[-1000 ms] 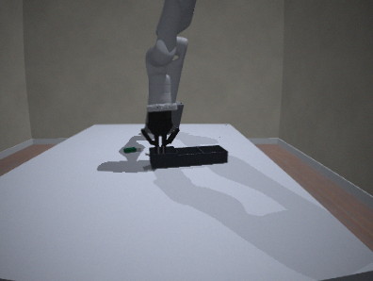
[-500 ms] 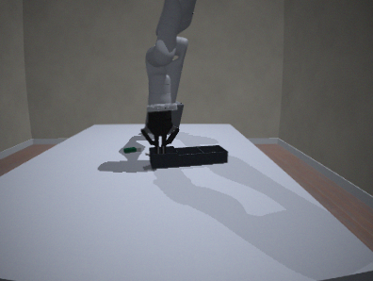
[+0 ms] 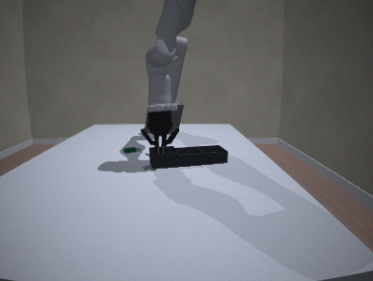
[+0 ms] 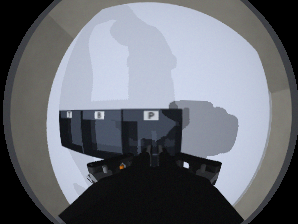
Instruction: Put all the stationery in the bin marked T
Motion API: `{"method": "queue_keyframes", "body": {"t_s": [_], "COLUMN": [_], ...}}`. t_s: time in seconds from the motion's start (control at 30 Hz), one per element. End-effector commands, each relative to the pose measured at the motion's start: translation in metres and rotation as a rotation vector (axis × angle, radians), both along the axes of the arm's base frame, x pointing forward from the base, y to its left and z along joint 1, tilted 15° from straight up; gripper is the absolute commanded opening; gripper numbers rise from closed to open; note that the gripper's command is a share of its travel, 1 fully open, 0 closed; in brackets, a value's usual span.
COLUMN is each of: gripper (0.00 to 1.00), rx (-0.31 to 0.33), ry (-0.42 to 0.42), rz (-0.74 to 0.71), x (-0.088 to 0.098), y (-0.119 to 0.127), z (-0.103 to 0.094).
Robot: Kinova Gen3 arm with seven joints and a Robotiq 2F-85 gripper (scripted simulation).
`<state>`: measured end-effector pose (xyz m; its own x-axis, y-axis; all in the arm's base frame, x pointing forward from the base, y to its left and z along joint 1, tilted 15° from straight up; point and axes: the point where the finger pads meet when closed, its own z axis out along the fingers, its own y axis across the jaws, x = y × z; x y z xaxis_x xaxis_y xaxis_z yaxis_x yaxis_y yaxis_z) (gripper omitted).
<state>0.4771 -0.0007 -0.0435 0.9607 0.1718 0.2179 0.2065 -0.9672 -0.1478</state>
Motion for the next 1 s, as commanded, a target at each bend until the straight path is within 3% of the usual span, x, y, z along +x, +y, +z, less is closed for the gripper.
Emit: {"method": "queue_keyframes", "body": {"t_s": [0.0,0.33,0.97], "gripper": [0.09,0.09,0.09], "rx": [0.000,0.000,0.000], "ry": [-0.002,-0.002,-0.002], "rz": [0.000,0.000,0.000], "x": [0.001,0.000,-0.004], "y": [0.000,-0.001,-0.005], "z": [0.001,0.002,0.024]}}
